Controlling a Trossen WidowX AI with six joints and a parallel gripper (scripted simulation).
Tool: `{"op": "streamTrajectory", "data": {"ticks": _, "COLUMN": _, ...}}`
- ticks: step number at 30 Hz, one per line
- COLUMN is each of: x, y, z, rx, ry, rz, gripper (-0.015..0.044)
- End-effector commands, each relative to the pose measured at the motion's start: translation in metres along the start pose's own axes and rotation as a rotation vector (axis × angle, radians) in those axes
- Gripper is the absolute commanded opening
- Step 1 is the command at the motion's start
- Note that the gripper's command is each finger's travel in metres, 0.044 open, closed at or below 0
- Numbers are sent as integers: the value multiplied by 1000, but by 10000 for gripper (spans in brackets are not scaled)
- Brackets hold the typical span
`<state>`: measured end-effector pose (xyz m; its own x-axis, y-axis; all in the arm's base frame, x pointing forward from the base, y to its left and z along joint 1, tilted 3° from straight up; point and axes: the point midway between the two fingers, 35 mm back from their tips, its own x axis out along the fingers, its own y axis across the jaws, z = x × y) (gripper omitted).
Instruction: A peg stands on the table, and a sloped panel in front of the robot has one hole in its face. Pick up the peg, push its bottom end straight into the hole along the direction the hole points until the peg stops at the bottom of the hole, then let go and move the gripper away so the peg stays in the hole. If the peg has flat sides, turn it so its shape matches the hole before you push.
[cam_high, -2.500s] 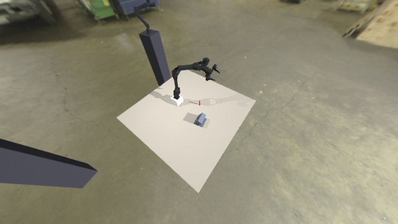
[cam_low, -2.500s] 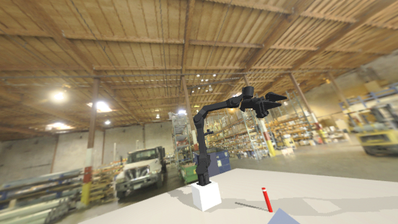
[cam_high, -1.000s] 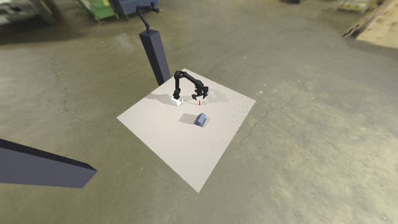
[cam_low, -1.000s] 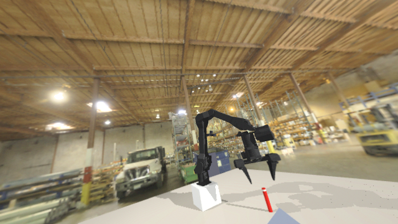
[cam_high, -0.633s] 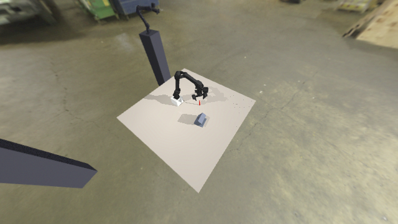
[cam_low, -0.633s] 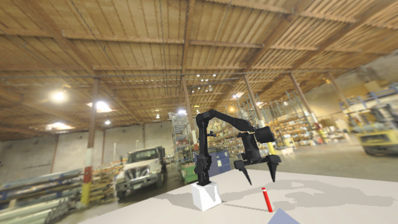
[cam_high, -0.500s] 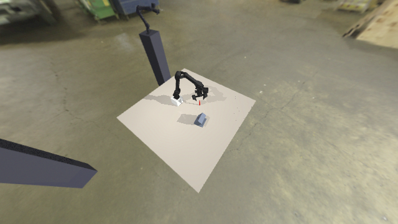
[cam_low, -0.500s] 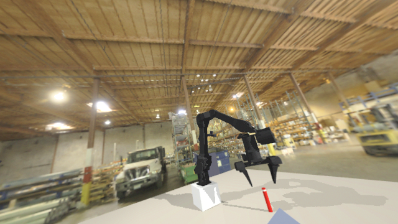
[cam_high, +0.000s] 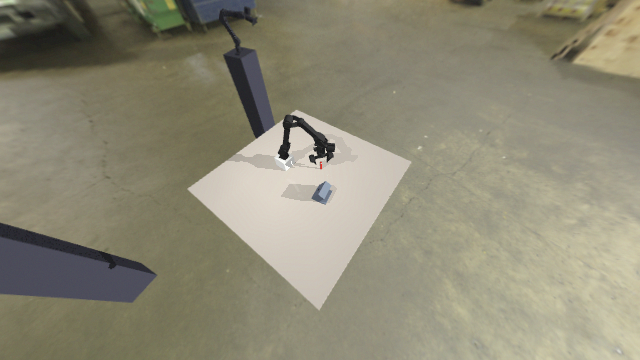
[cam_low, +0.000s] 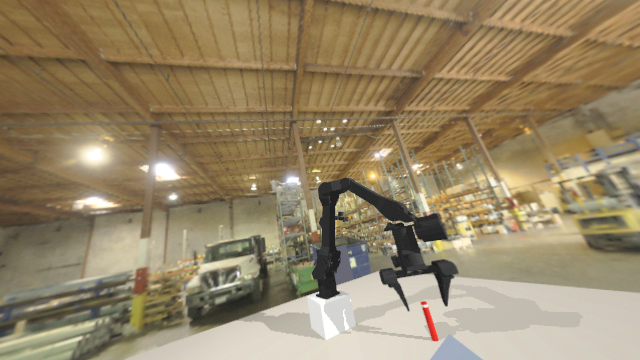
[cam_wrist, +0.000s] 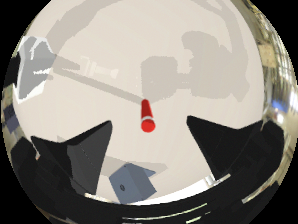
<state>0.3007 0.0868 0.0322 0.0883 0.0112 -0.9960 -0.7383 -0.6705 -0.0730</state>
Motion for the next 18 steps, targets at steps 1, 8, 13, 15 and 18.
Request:
{"op": "streamTrajectory", "data": {"ticks": 1, "x": 8, "y": 2, "z": 1, "rx": 3, "ry": -5, "rz": 3, "gripper": 440}}
{"op": "streamTrajectory", "data": {"ticks": 8, "x": 19, "y": 3, "z": 2, "rx": 3, "ry": -5, "rz": 3, "gripper": 440}}
{"op": "streamTrajectory", "data": {"ticks": 13, "x": 27, "y": 3, "z": 2, "rx": 3, "ry": -5, "rz": 3, "gripper": 440}}
{"op": "streamTrajectory", "data": {"ticks": 15, "x": 29, "y": 4, "z": 2, "rx": 3, "ry": -5, "rz": 3, "gripper": 440}}
{"op": "streamTrajectory", "data": {"ticks": 18, "x": 30, "y": 4, "z": 2, "rx": 3, "ry": -5, "rz": 3, "gripper": 440}}
